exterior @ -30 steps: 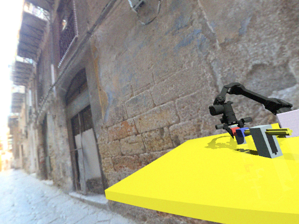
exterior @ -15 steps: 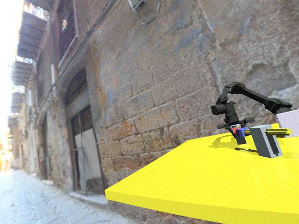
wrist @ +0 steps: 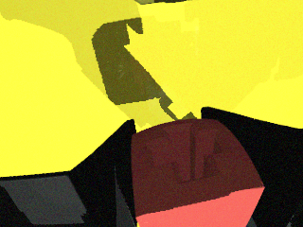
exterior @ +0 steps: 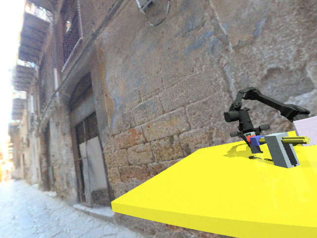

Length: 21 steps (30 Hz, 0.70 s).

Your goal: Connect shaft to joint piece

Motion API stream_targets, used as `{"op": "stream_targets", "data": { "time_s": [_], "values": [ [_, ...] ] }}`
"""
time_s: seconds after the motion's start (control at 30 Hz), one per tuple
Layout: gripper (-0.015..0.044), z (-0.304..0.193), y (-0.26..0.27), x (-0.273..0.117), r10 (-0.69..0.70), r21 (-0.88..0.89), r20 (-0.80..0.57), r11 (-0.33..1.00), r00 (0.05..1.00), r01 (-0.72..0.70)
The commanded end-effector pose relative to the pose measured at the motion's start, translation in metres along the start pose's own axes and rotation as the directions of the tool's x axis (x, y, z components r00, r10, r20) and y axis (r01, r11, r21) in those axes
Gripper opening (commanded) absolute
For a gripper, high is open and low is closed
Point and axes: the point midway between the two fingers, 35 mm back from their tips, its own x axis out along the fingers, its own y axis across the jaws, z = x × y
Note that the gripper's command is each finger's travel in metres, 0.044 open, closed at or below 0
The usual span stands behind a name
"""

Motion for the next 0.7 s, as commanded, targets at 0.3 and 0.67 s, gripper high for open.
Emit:
{"op": "stream_targets", "data": {
  "time_s": [0.3, 0.67],
  "values": [
    [0.0173, 0.0000, 0.0000, 0.0000, 0.000, -0.001, 0.000, 1.000, 1.000, 0.000],
    [0.0440, 0.0000, 0.0000, 0.0000, 0.000, -0.001, 0.000, 1.000, 1.000, 0.000]
  ]
}}
